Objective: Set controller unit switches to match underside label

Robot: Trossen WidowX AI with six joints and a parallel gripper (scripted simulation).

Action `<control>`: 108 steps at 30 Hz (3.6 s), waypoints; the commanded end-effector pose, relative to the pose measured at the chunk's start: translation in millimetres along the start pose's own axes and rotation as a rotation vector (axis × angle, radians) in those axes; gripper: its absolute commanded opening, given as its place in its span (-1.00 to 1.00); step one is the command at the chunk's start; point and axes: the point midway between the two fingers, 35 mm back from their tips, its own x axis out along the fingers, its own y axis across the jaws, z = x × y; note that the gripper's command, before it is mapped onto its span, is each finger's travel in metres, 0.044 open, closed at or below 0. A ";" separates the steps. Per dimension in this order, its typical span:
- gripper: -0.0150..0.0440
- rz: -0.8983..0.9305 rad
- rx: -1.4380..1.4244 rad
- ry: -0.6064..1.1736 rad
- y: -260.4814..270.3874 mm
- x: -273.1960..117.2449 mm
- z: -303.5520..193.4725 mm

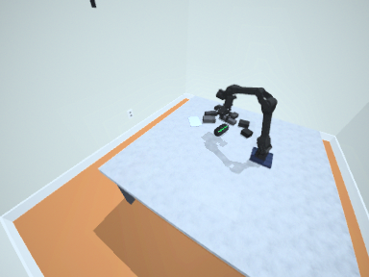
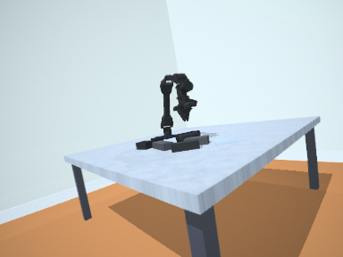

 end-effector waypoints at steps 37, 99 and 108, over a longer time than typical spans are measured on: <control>0.73 0.002 -0.004 -0.001 4.4 5.5 -0.3; -0.49 0.017 -0.037 -0.009 47.9 4.7 -3.1; -0.40 0.014 -0.034 -0.009 47.5 4.8 -3.1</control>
